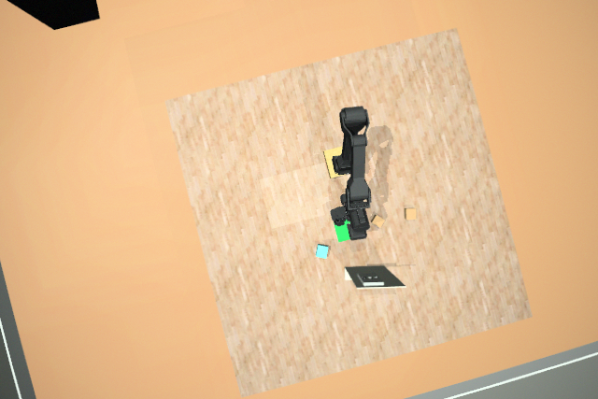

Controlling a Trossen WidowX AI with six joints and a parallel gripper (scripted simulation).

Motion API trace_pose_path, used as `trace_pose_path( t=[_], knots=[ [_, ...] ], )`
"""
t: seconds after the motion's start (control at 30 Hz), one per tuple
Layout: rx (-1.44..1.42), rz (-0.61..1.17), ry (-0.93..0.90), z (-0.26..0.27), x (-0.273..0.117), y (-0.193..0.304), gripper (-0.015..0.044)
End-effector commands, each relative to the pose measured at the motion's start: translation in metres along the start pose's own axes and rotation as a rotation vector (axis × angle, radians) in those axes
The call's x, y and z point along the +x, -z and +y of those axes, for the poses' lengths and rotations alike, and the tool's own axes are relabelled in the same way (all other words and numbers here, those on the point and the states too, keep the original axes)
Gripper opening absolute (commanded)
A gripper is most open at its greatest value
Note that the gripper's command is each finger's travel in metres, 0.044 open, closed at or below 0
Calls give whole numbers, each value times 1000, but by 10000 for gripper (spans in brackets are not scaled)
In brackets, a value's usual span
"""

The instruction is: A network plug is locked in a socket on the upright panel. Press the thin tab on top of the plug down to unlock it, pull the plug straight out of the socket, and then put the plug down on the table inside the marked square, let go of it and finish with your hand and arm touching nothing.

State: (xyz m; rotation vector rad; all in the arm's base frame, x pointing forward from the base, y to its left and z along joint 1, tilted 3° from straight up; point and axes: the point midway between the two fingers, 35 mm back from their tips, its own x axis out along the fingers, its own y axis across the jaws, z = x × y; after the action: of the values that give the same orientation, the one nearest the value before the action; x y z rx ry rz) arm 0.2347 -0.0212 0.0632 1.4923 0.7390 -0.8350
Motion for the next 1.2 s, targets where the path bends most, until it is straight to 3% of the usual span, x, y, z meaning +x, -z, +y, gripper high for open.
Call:
trace_pose_path(
  t=[0.0,1.17],
  knots=[
    [-3,3,-14,8,-8,0,156],
    [0,0,-3,33,-53,0,156]
  ],
)
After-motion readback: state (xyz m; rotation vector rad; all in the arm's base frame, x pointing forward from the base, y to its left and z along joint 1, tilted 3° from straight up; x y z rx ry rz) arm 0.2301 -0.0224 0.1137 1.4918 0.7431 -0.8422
